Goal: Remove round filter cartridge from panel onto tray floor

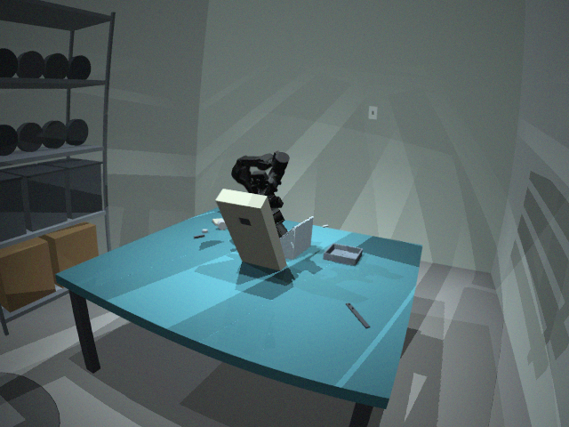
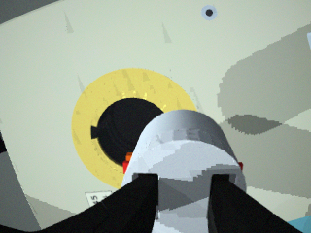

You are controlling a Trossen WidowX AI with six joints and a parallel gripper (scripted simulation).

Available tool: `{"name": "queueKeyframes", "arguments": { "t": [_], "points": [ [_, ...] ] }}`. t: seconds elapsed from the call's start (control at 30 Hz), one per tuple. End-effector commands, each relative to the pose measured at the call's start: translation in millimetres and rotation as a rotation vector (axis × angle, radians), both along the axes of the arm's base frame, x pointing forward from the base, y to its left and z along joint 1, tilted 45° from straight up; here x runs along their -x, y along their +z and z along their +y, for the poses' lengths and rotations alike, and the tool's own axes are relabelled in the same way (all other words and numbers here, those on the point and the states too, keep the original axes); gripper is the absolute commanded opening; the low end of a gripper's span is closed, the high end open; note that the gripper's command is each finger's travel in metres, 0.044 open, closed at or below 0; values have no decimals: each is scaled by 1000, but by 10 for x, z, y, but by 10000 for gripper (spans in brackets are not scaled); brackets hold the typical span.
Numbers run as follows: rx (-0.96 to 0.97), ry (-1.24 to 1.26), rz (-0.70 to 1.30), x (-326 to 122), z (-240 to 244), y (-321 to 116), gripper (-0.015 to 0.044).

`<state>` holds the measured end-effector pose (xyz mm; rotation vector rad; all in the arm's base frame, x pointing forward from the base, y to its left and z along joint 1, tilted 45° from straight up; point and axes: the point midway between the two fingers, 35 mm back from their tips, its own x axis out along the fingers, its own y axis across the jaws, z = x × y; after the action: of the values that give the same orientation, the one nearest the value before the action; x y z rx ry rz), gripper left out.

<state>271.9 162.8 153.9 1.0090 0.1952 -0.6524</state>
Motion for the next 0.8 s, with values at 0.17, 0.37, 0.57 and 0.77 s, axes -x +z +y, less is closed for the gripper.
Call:
{"name": "queueKeyframes", "arguments": {
  "t": [0.17, 0.37, 0.57, 0.77],
  "points": [
    [-8, -2, -12, 149, -183, -157, 0],
    [-8, -2, -12, 245, -307, -277, 0],
    [2, 0, 2, 225, -282, -274, 101],
    [2, 0, 2, 225, -282, -274, 101]
  ]
}}
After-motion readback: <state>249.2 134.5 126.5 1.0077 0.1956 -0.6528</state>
